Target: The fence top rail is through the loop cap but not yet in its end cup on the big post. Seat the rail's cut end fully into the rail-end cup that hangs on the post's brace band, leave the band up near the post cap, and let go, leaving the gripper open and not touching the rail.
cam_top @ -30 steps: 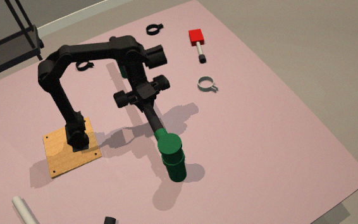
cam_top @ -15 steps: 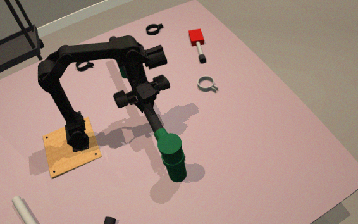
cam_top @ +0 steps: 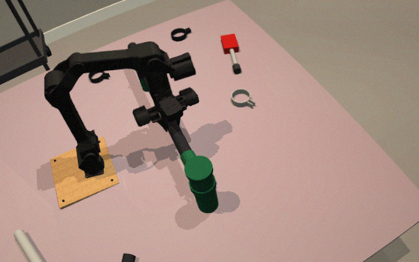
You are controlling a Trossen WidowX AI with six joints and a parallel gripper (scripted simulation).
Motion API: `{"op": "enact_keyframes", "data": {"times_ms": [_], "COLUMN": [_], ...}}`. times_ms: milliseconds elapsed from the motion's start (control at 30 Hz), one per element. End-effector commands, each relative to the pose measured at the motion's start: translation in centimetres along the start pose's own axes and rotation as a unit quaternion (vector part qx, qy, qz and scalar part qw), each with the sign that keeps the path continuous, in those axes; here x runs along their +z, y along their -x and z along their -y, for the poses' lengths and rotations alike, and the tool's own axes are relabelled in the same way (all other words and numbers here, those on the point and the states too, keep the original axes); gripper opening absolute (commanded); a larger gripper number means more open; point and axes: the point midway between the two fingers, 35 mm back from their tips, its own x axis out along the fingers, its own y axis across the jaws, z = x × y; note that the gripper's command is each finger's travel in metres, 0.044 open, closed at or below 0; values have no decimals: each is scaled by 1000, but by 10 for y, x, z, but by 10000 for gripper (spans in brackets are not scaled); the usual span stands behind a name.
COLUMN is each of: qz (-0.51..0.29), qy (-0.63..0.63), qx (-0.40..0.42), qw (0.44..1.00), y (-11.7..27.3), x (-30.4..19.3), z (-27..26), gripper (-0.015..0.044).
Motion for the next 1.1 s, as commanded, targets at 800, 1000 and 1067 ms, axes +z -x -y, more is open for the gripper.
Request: {"op": "enact_keyframes", "data": {"times_ms": [800, 1000, 1067], "qz": [1, 1, 2], "qy": [0, 0, 0], "qx": [0, 0, 0], "qw": [1000, 1000, 1000], "y": [0, 0, 0], "x": [2, 3, 3], "z": [0, 0, 0], "gripper": [0, 0, 0]}}
